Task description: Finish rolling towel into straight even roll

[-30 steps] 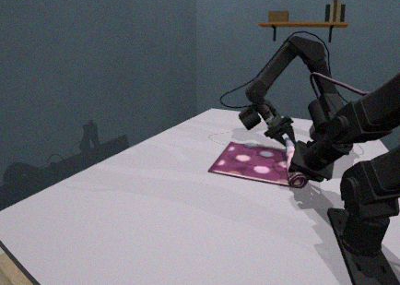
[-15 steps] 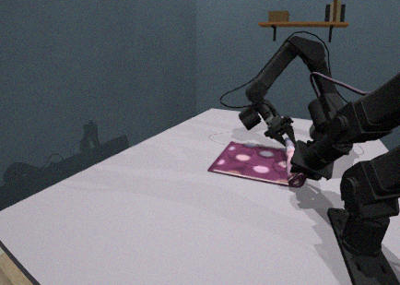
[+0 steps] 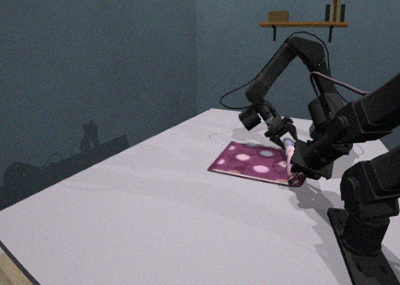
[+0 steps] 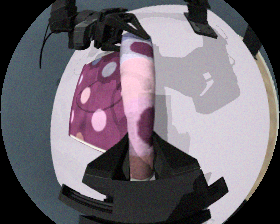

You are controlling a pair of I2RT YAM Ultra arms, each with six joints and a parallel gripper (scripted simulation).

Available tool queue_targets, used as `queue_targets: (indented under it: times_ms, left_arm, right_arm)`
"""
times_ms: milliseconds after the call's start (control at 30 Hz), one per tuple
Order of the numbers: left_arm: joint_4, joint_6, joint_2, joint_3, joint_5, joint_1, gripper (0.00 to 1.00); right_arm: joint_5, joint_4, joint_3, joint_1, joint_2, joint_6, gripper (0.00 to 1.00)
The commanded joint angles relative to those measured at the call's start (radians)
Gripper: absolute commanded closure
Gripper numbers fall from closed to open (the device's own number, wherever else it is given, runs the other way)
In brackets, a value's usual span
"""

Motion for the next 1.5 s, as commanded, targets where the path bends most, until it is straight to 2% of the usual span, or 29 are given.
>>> queue_targets:
  times_ms: [0, 267, 533, 733, 833, 900, 1000, 1200, 1400, 1467]
  left_arm:
    - [0.017, -0.009, 0.008, 0.001, -0.004, -0.008, 0.75]
    - [0.017, -0.009, 0.008, 0.001, -0.004, -0.008, 0.75]
    - [-0.003, -0.009, 0.017, 0.016, 0.043, 0.026, 0.75]
    - [-0.050, -0.011, 0.047, 0.055, 0.164, 0.113, 0.75]
    - [-0.080, -0.010, 0.075, 0.081, 0.243, 0.168, 0.75]
    - [-0.080, -0.010, 0.075, 0.081, 0.243, 0.168, 0.75]
    - [-0.113, -0.001, 0.119, 0.114, 0.335, 0.234, 0.75]
    - [-0.188, 0.017, 0.225, 0.187, 0.513, 0.356, 0.75]
    - [-0.280, 0.057, 0.365, 0.271, 0.681, 0.467, 0.75]
    - [-0.280, 0.057, 0.365, 0.271, 0.681, 0.467, 0.75]
  right_arm:
    - [0.004, -0.002, 0.014, -0.008, 0.004, -0.007, 0.48]
    - [0.004, -0.027, 0.022, -0.008, -0.012, -0.007, 0.15]
    - [0.028, -0.099, 0.078, -0.045, -0.006, -0.041, 0.15]
    - [0.068, -0.230, 0.200, -0.111, 0.018, -0.102, 0.15]
    - [0.078, -0.235, 0.216, -0.137, -0.009, -0.094, 0.15]
    - [0.078, -0.235, 0.216, -0.137, -0.009, -0.094, 0.15]
    - [0.083, -0.235, 0.222, -0.149, -0.022, -0.090, 0.15]
    - [0.084, -0.221, 0.205, -0.135, -0.044, -0.131, 0.13]
    - [0.066, -0.024, 0.029, -0.110, -0.246, -0.127, 0.10]
    - [0.066, -0.024, 0.029, -0.110, -0.246, -0.127, 0.10]
